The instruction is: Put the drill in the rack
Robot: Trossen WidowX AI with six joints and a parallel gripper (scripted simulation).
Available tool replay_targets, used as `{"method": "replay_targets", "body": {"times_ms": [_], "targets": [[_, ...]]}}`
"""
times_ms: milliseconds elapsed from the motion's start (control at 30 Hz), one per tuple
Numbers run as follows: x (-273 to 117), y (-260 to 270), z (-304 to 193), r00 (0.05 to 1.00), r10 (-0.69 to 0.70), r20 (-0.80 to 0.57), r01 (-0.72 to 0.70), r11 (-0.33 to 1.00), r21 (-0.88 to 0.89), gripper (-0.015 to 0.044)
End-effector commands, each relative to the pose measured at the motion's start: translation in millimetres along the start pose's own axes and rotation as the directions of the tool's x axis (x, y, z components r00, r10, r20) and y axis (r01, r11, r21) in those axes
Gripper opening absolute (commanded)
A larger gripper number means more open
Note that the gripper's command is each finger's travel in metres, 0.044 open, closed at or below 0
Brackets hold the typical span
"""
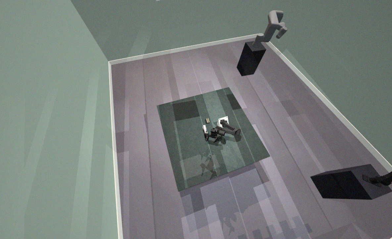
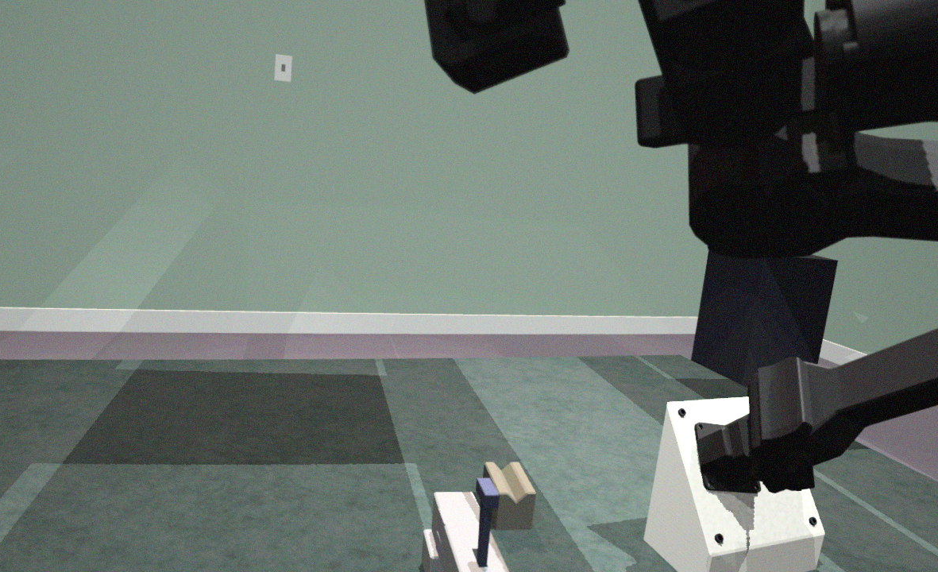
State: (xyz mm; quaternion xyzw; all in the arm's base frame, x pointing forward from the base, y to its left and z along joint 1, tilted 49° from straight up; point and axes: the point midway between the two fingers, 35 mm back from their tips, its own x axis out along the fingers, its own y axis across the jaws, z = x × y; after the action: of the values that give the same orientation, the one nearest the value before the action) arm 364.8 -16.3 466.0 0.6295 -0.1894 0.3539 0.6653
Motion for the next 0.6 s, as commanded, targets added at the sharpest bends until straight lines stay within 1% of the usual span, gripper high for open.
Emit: {"method": "replay_targets", "body": {"times_ms": [0, 267, 300, 367, 467, 567], "targets": [[0, 0, 0, 1.000, 0.000, 0.000, 0.000, 1.000, 0.000, 0.0374], [0, -3, 1, 1.000, -0.011, 0.001, 0.011, 1.000, -0.005, 0.0164], [1, -11, 2, 0.999, -0.043, 0.003, 0.043, 0.999, -0.020, 0.0137], [0, -41, 7, 0.987, -0.162, 0.007, 0.162, 0.984, -0.075, 0.0085], [-8, -90, 12, 0.937, -0.350, 0.003, 0.346, 0.925, -0.159, 0.0006], [-24, -136, 14, 0.853, -0.522, -0.017, 0.503, 0.830, -0.239, 0.0000]]}}
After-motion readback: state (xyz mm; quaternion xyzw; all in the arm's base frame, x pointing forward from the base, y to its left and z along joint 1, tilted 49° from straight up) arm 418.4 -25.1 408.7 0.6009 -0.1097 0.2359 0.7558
